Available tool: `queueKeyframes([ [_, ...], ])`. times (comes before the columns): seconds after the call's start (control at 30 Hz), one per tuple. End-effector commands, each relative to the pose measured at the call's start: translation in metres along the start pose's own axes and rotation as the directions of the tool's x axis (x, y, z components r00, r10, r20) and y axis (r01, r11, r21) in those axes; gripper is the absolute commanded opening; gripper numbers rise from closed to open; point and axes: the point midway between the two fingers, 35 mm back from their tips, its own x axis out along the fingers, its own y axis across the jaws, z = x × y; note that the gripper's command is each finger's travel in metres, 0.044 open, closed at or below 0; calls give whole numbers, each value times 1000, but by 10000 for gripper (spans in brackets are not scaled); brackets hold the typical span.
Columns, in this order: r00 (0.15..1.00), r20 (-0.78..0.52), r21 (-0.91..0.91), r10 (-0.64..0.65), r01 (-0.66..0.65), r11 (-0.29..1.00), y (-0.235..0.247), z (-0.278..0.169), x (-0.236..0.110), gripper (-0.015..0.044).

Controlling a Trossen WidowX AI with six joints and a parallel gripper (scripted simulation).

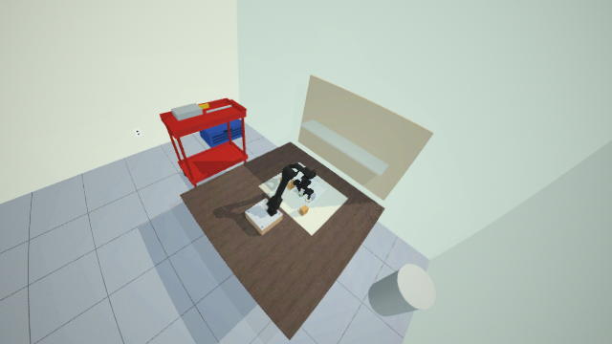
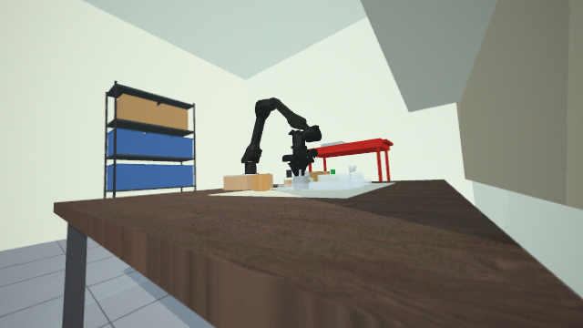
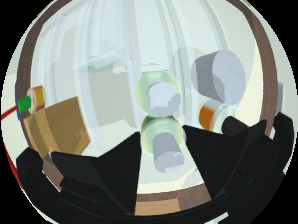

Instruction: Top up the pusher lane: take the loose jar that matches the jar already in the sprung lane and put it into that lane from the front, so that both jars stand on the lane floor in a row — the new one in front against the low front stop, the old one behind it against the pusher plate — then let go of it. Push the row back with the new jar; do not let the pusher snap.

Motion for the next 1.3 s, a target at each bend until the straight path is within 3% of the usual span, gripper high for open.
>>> queueKeyframes([
  [0.0,1000,28,3,1,-1,1000,0,7,1,0],
  [1.27,1000,28,3,1,-1,1000,0,5,11,0],
])
